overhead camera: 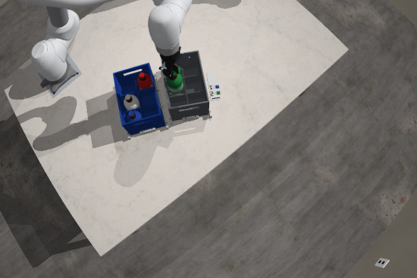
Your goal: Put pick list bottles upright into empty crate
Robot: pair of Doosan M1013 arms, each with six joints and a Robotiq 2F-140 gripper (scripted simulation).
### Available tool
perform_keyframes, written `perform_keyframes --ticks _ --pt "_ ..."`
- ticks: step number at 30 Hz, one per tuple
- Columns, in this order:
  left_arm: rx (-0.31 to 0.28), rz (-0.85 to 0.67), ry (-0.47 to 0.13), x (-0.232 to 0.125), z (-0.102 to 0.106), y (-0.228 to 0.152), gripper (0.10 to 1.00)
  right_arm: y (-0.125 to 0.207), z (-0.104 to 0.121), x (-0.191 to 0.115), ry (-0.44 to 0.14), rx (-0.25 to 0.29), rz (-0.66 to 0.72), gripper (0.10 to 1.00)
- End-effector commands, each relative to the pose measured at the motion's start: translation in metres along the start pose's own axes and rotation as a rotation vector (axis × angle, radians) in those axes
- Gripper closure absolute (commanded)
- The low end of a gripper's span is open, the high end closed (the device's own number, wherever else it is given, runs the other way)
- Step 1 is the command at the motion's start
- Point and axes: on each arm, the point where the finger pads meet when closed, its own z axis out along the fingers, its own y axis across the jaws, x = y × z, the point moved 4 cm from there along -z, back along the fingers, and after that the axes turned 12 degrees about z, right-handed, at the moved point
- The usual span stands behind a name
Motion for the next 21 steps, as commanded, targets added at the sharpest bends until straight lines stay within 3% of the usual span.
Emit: perform_keyframes --ticks 1,21 --pt "0.001 0.0 0.001 0.001 0.0 0.0 0.098 0.0 0.002 0.0 0.001 0.001 0.0 0.999" --pt "0.001 0.0 0.001 0.001 0.0 0.0 0.098 0.0 0.02 0.0 0.001 0.001 0.0 0.999"
